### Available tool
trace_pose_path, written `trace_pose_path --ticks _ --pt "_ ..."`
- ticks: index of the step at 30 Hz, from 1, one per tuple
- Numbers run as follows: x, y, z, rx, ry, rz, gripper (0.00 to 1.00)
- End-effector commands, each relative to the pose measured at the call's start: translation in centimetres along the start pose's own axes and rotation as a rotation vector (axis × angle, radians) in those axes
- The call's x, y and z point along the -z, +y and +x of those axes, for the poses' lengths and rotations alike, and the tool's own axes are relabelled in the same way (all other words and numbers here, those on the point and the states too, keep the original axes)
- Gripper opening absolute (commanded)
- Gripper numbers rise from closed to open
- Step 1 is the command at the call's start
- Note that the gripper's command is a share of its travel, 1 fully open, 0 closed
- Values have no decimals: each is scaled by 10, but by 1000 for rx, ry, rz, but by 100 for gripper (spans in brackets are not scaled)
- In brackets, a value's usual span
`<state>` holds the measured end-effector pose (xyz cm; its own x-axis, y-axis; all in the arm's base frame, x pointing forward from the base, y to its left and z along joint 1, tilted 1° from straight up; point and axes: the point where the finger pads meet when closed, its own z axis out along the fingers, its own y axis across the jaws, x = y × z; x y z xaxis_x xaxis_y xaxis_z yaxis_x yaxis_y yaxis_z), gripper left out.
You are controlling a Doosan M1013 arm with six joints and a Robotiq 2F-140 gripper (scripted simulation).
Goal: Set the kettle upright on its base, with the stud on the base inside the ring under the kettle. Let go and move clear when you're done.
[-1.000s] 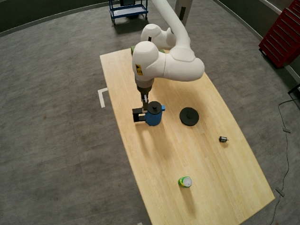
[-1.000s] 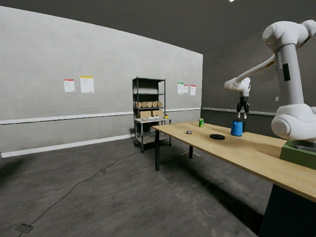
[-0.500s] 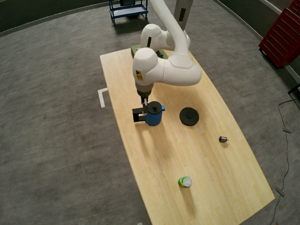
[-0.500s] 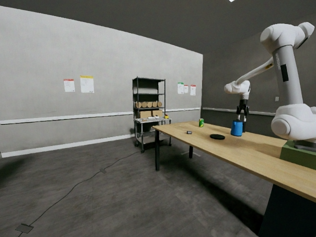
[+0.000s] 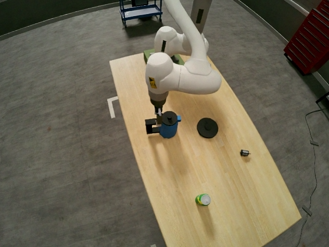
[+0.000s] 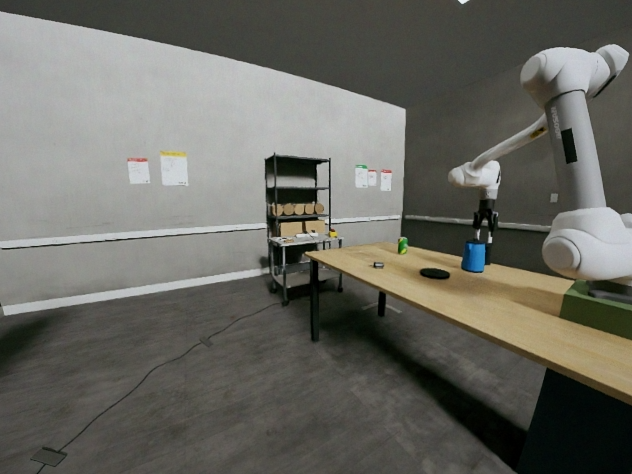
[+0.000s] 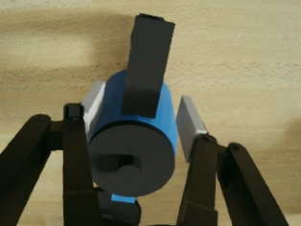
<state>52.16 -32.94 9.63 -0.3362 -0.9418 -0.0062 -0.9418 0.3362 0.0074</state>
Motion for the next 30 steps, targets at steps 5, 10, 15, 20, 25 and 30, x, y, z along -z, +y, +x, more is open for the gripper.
trace_pose_path --ticks 5,10,15,20,25,30 --pt "1 0 0 0 0 1 52" --pt "1 0 0 0 0 1 52" --pt "1 0 0 0 0 1 52" --pt "1 0 0 0 0 1 52" --pt "0 0 0 0 0 1 52" --pt "-2 0 0 0 0 1 52"
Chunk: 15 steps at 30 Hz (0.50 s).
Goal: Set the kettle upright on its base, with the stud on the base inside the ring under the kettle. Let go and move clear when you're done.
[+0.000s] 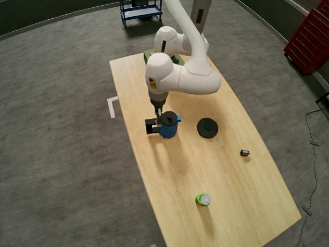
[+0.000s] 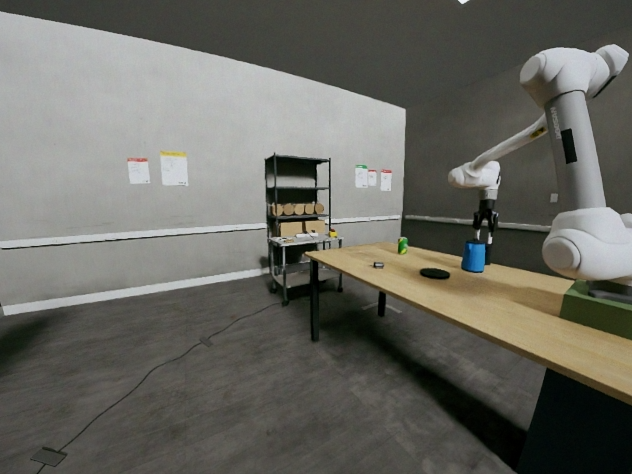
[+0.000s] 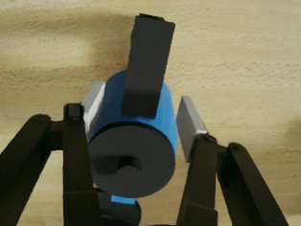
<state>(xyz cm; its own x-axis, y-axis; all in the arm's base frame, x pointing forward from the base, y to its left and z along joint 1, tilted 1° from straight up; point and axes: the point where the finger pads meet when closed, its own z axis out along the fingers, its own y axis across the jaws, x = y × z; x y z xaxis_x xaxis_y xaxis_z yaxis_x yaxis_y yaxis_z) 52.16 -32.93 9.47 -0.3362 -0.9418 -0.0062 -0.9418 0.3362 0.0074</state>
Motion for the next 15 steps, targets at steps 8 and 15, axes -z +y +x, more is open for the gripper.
trace_pose_path --ticks 8,15 --pt "-14 0 0 0 0 1 52" --pt "-27 0 0 0 0 1 52"
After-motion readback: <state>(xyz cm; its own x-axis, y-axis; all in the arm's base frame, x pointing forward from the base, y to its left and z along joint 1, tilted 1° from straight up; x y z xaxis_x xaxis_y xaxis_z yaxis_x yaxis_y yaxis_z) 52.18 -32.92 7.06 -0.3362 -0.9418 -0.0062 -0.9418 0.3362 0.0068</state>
